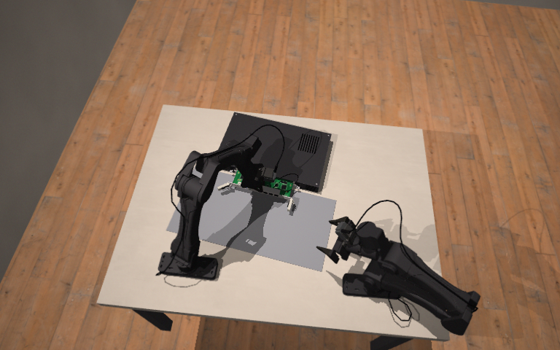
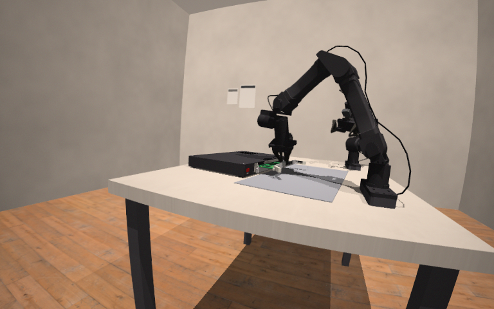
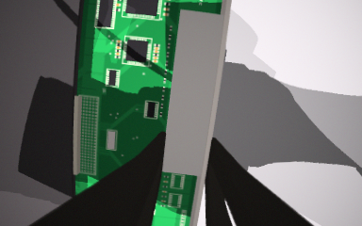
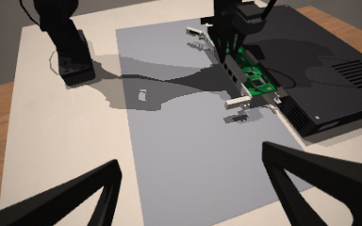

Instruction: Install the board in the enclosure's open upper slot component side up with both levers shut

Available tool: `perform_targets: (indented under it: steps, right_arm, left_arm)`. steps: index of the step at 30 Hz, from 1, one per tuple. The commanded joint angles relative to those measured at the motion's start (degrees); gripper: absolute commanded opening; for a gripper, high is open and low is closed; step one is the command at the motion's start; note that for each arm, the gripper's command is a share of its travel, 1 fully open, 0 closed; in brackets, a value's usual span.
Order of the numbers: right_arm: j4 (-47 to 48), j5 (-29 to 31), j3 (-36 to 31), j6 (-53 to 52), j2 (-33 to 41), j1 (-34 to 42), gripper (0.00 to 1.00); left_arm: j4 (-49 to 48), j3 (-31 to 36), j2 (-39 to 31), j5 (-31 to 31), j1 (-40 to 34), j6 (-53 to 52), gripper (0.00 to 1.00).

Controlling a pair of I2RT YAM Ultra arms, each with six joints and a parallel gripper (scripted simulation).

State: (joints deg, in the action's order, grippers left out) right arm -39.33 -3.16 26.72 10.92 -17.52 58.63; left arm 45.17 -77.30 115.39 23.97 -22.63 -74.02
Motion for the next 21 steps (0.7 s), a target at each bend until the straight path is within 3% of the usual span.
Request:
perform_targets:
  steps: [1, 16, 21]
  right_arm:
    - [0.3, 0.4, 0.2, -0.7, 0.5, 0.4, 1.00]
    - [0.3, 0.4, 0.2, -0.7, 0.5, 0.4, 1.00]
    - [0.3, 0.4, 0.2, -0.7, 0.5, 0.4, 1.00]
  left_arm:
    - [0.2, -2.5, -1.2, 1.9, 0.3, -0.3, 0.19]
    - [1.8, -4.4, 0.1, 1.9, 0.6, -0.9, 0.19]
    - [3.2, -9.2, 3.8, 1.9, 1.3, -1.4, 0.19]
